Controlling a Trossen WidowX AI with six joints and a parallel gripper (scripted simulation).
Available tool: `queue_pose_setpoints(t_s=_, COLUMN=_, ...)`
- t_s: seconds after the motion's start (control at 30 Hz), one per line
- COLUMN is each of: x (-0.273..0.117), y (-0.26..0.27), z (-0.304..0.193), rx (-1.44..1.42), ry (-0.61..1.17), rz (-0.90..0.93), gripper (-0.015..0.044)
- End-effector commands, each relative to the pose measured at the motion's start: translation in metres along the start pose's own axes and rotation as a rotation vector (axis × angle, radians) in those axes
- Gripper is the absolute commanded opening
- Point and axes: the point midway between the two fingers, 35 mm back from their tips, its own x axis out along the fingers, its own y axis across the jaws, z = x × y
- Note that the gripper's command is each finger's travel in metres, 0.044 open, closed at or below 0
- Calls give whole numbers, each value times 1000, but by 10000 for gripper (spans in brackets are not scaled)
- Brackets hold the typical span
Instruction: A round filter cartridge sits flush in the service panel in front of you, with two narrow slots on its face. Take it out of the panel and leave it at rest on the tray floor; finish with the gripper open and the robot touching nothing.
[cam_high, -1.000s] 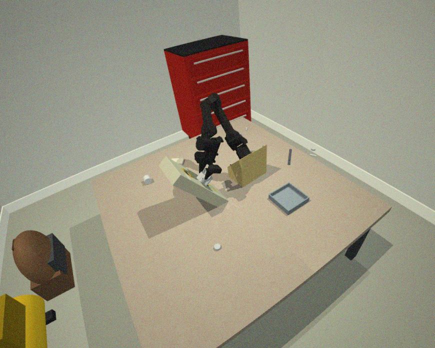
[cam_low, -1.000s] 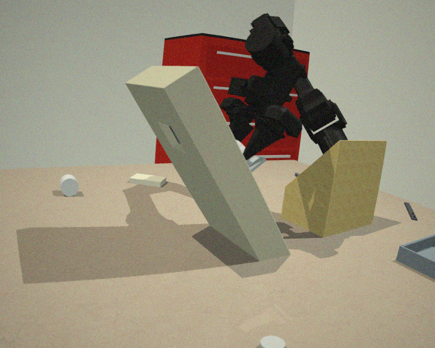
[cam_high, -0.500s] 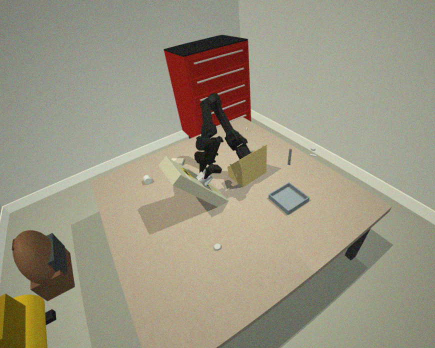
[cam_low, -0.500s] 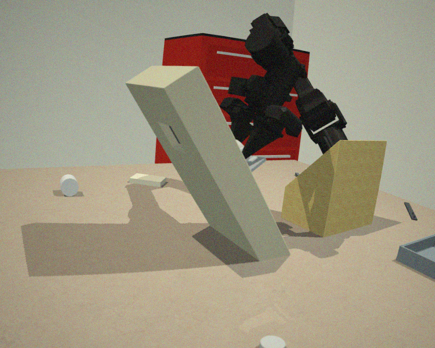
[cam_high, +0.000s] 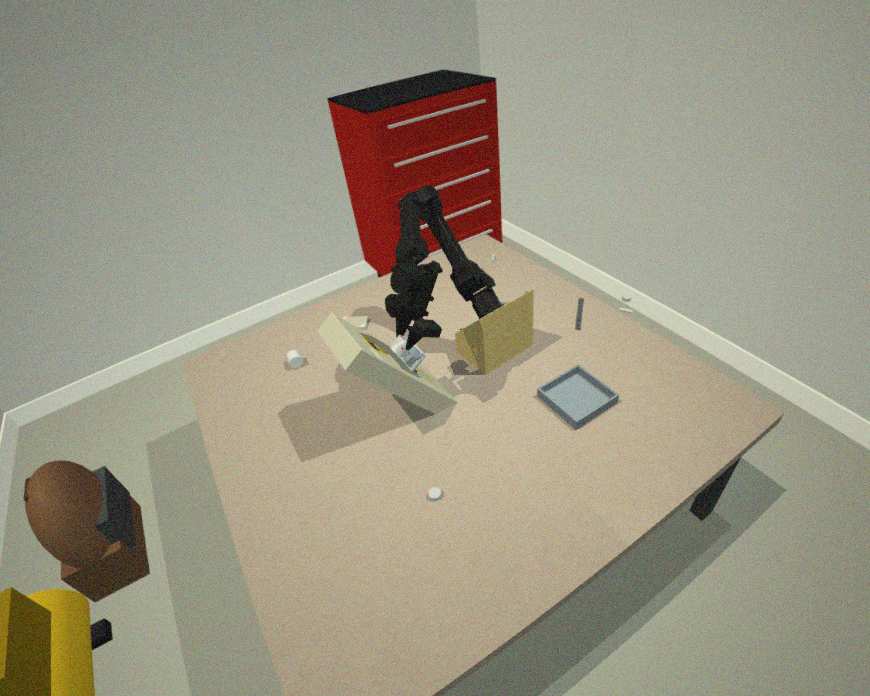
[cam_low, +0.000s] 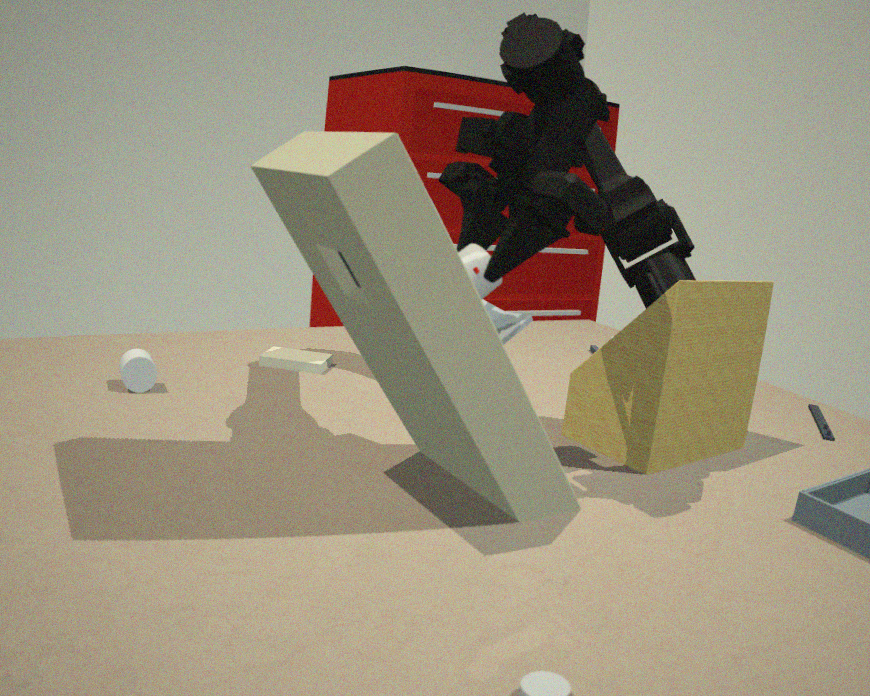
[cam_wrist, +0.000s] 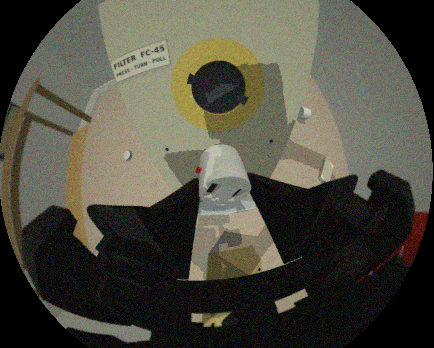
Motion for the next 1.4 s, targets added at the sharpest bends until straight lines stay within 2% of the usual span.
queue_pose_setpoints(t_s=0.0, x=-17, y=2, z=5, rx=8, ry=-8, rz=6, gripper=0)
queue_pose_setpoints(t_s=0.4, x=-73, y=-2, z=5, rx=6, ry=-11, rz=-5, gripper=0)
queue_pose_setpoints(t_s=1.17, x=-61, y=87, z=4, rx=11, ry=-14, rz=-2, gripper=0)
queue_pose_setpoints(t_s=1.23, x=-62, y=81, z=1, rx=-26, ry=-4, rz=6, gripper=0)
queue_pose_setpoints(t_s=1.37, x=-71, y=111, z=-12, rx=-180, ry=18, rz=98, gripper=0)
